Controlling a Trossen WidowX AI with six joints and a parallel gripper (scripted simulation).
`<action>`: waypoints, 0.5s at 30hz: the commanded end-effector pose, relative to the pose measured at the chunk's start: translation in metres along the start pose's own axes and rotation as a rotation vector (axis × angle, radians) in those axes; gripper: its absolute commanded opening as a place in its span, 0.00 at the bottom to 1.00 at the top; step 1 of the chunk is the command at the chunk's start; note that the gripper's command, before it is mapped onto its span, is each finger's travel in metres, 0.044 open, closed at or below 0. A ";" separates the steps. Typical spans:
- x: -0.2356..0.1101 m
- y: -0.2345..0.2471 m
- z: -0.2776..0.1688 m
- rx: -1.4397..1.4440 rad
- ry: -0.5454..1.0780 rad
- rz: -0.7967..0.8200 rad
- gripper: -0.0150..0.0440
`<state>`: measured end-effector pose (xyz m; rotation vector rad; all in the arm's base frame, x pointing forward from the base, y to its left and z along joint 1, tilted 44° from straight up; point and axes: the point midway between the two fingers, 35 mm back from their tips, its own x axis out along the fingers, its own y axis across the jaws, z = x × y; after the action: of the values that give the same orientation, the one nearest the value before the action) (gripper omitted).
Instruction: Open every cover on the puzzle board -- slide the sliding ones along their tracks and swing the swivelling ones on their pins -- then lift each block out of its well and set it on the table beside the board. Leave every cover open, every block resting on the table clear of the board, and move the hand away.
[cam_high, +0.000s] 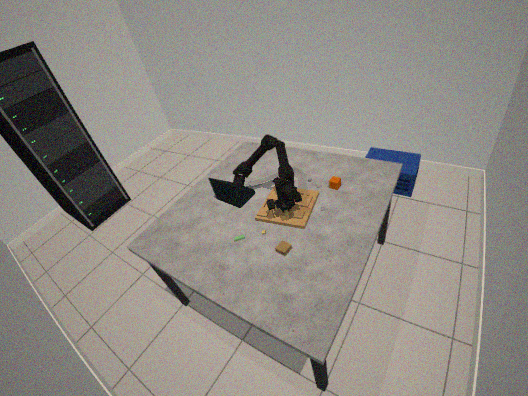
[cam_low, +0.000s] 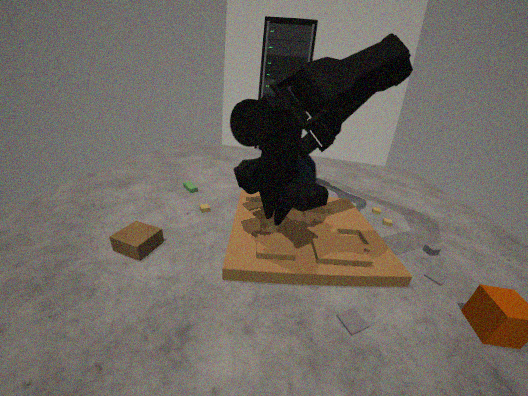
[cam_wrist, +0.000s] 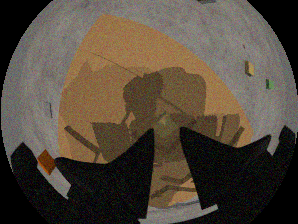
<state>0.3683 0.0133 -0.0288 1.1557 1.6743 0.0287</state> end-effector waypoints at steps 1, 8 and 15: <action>-0.007 0.001 0.001 0.115 -0.004 -0.003 0.50; -0.020 0.001 0.001 0.352 -0.005 -0.004 0.50; -0.033 0.001 0.001 0.589 -0.005 -0.005 0.50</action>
<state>0.3687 -0.0063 -0.0090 1.5167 1.7303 -0.4085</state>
